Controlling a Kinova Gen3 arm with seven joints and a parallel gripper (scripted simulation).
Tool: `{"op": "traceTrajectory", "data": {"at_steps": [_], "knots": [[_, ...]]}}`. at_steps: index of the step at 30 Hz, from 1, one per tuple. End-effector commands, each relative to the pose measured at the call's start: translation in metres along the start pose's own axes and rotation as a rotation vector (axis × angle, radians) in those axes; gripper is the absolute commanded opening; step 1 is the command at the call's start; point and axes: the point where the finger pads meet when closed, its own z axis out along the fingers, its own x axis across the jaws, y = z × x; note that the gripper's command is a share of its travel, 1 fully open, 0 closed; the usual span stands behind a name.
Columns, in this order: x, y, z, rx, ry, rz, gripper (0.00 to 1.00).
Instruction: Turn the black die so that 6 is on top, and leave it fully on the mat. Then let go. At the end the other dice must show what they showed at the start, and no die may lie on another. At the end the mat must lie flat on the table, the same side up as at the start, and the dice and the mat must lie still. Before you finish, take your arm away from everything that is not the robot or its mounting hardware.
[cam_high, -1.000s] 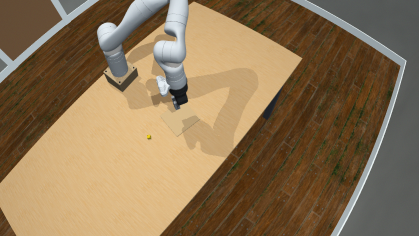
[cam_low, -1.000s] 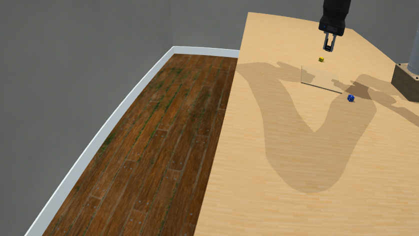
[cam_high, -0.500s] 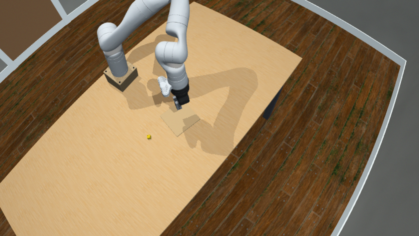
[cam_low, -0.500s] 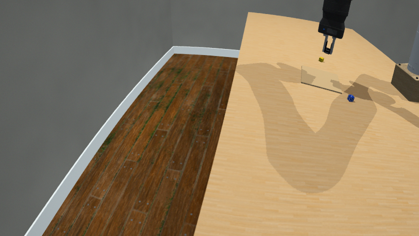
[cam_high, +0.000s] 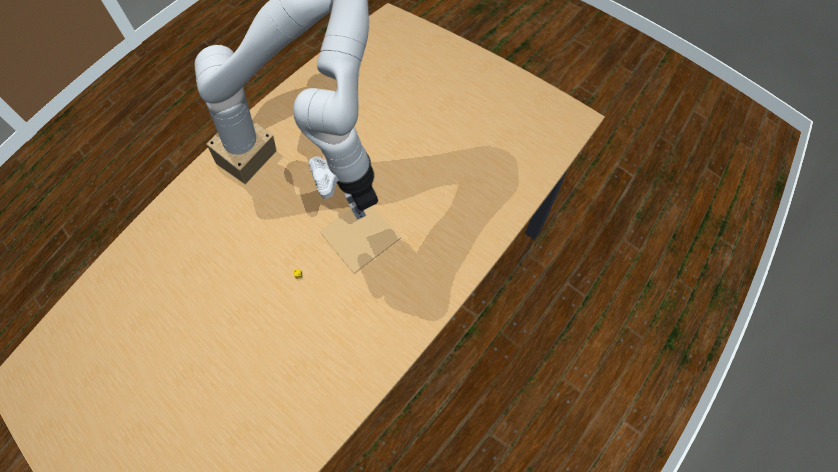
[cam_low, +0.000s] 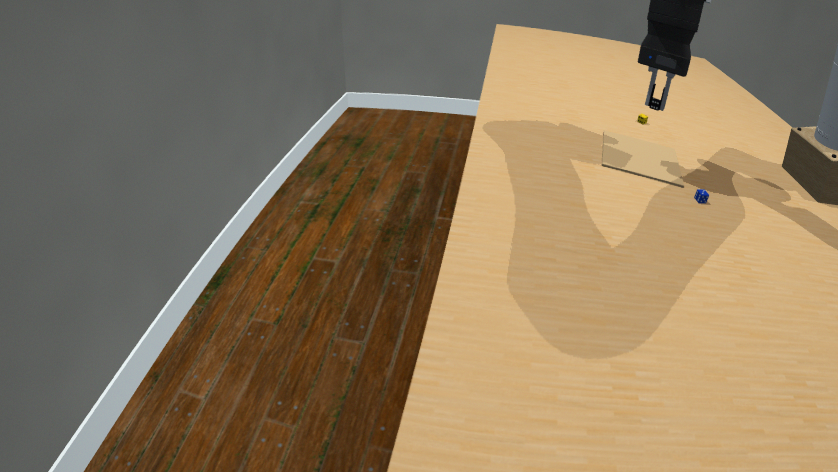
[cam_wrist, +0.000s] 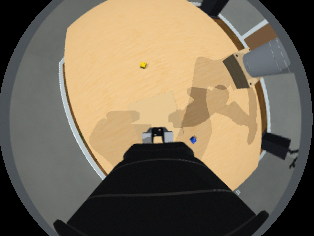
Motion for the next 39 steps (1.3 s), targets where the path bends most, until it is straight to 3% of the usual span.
{"op": "traceTrajectory", "data": {"at_steps": [1, 5, 20, 22, 37, 39], "knots": [[-0.0015, -0.0048, -0.0032, -0.039, -0.004, 0.027, 0.34], [-0.0007, -0.0054, -0.0024, -0.069, 0.0, 0.027, 0.34], [0.0, -0.0092, -0.0013, -0.372, -0.002, 0.025, 0.34], [0.0, -0.0092, -0.0013, -0.372, -0.002, 0.025, 0.34], [-0.0013, -0.0141, 0.0002, -0.741, -0.011, 0.021, 0.34], [-0.0013, -0.0141, 0.0002, -0.741, -0.011, 0.021, 0.34]]}}
